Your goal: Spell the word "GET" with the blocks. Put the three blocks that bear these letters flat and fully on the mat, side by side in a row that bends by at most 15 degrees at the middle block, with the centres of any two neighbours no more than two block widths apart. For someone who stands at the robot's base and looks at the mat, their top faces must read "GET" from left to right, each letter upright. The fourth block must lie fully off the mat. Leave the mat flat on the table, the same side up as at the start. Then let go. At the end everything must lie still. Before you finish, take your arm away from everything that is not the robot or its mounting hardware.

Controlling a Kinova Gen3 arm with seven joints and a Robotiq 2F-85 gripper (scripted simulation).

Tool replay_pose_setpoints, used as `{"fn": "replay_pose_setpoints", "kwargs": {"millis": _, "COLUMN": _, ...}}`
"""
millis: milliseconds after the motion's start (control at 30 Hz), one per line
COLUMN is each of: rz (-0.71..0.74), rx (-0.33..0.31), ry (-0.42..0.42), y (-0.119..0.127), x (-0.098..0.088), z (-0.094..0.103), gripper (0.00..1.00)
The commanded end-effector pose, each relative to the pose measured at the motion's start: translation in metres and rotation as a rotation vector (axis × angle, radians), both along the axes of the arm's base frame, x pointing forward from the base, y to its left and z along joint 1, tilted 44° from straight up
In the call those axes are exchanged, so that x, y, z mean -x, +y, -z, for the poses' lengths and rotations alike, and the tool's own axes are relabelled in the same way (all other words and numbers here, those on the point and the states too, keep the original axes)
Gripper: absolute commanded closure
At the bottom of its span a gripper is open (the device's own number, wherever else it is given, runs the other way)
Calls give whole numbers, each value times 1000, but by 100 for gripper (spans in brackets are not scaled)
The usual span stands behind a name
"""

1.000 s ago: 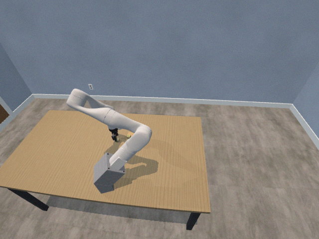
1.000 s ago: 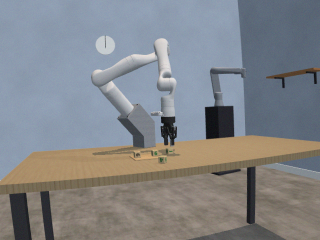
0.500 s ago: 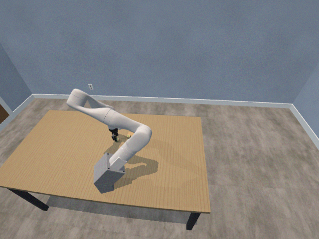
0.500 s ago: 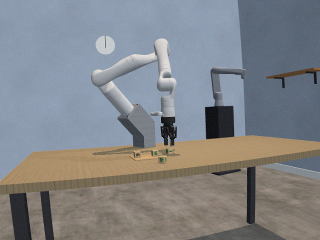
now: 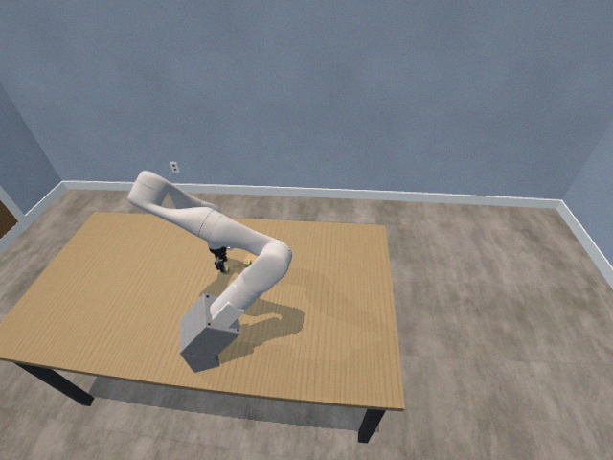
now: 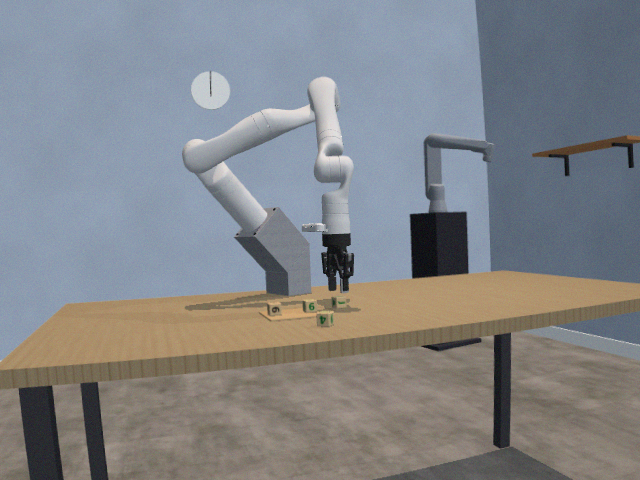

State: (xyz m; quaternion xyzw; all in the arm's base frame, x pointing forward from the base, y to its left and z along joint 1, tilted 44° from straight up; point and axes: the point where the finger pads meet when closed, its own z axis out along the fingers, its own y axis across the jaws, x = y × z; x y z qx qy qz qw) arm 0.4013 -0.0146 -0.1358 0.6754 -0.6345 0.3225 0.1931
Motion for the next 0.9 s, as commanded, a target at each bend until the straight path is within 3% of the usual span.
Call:
{"fn": "replay_pose_setpoints", "kwargs": {"millis": 0, "rz": -1, "rx": -1, "ry": -1, "y": 1, "x": 0, "z": 0, "gripper": 33}}
{"fn": "replay_pose_setpoints", "kwargs": {"millis": 433, "rz": -1, "rx": -1, "ry": -1, "y": -3, "x": -2, "z": 4, "gripper": 33}}
{"fn": "replay_pose_setpoints", "kwargs": {"millis": 867, "rz": -1, "rx": -1, "ry": -1, "y": -22, "x": -7, "z": 24, "gripper": 33}}
